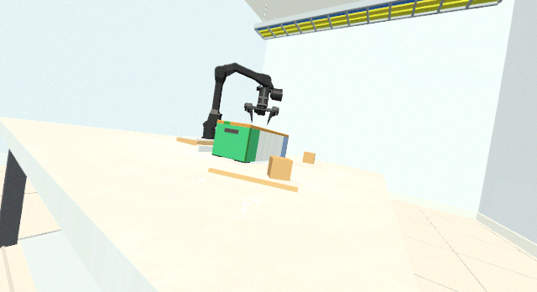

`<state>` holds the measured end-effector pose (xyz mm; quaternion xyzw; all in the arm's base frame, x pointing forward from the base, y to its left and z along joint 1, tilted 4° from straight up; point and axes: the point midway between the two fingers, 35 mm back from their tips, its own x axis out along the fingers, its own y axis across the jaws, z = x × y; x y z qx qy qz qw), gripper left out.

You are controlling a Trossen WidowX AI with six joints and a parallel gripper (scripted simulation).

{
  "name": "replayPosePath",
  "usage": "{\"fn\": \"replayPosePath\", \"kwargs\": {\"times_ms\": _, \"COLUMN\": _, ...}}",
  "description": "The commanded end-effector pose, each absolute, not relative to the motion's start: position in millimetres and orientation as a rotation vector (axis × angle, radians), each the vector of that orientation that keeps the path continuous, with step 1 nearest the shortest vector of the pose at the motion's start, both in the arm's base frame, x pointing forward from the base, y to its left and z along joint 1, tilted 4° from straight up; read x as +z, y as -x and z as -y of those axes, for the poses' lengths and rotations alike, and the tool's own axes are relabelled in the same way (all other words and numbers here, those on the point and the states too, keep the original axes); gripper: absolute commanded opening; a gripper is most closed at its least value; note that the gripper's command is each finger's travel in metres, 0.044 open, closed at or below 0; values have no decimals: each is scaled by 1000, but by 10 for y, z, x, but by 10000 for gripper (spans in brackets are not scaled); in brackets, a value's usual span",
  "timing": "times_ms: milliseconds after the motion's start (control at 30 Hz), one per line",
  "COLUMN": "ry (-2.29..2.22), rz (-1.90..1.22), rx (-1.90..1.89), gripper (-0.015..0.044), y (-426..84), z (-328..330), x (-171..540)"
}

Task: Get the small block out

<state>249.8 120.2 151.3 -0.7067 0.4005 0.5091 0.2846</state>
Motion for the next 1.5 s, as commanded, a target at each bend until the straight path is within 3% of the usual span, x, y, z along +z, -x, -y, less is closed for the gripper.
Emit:
{"fn": "replayPosePath", "kwargs": {"times_ms": 0, "ry": 1697, "rz": -1310, "rx": 1180, "gripper": 400, "y": -2737, "z": -724, "x": 1499}}
{"fn": "replayPosePath", "kwargs": {"times_ms": 133, "ry": 1552, "rz": -1457, "rx": 1052, "gripper": 400, "y": -2849, "z": -366, "x": 1481}}
{"fn": "replayPosePath", "kwargs": {"times_ms": 1467, "ry": 1552, "rz": -1458, "rx": 1052, "gripper": 400, "y": -2822, "z": -329, "x": 915}}
